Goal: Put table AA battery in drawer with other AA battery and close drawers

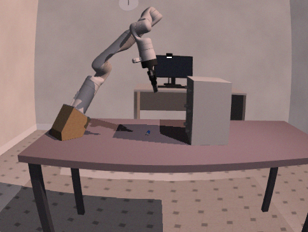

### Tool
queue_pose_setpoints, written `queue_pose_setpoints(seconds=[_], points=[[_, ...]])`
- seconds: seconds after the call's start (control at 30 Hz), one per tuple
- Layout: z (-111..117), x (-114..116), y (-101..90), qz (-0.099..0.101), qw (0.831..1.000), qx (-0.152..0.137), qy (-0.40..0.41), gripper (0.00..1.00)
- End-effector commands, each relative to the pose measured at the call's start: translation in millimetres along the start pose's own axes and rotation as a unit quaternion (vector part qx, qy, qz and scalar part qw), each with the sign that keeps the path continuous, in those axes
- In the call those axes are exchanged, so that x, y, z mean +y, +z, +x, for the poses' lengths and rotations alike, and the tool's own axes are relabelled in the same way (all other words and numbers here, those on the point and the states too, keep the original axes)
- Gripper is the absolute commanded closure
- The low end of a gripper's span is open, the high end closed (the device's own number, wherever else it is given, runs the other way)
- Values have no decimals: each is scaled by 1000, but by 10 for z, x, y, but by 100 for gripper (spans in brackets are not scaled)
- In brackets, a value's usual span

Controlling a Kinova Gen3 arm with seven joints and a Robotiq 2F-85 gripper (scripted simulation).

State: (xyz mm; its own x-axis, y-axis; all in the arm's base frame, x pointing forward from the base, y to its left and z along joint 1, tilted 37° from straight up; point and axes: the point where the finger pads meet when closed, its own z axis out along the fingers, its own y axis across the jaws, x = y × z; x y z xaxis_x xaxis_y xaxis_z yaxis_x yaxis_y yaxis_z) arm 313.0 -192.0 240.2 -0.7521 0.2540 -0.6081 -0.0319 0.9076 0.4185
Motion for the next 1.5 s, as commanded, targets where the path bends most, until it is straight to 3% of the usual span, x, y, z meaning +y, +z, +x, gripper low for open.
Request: queue_pose_setpoints(seconds=[0.0,0.2,0.27,0.77,1.17,1.47], points=[[54,-3,81,-2,1000,-19,13,100],[-29,-3,264,-2,997,-81,13,100],[-29,-3,264,-2,997,-81,13,100],[-204,-5,652,0,978,-209,13,100],[-269,-6,793,0,967,-256,13,100],[-280,-9,819,1,964,-264,13,100]])
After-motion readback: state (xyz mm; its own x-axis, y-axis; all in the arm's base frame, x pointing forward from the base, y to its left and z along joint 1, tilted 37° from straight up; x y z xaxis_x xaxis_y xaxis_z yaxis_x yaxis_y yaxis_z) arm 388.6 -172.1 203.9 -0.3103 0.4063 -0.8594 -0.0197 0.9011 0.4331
